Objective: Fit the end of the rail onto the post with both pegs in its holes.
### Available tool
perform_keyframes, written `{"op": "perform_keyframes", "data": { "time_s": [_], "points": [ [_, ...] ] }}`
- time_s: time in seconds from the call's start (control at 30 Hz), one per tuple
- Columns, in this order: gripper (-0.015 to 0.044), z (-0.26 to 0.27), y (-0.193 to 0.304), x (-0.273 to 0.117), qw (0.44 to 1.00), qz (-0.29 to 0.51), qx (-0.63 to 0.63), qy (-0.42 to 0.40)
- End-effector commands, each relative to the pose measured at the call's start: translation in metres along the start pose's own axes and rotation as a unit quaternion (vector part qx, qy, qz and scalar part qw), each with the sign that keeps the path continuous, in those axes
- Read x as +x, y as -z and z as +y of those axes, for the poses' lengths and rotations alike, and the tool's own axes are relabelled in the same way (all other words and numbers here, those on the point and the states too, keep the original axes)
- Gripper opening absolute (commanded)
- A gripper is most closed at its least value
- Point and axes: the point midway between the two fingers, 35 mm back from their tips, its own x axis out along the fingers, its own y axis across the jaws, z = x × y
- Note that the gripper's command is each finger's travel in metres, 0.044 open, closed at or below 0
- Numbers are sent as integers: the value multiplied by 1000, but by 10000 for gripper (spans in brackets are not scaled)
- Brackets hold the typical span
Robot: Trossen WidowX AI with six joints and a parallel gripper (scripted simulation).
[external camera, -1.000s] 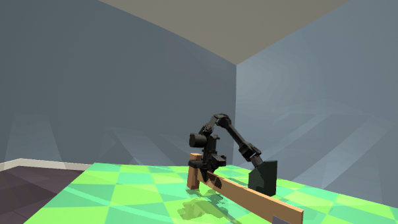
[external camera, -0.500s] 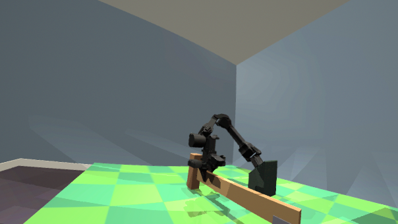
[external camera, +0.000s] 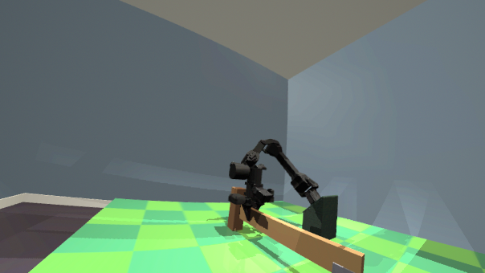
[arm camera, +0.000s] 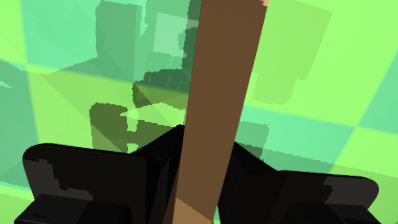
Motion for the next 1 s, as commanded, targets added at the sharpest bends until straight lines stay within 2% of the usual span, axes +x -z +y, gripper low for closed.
{"op": "perform_keyframes", "data": {
  "time_s": [0.0, 0.97],
  "points": [
    [0, -2, 3, -1, 1000, 1, -1, 2],
    [0, -2, 12, -1, 1000, 2, -1, 2]
  ]
}}
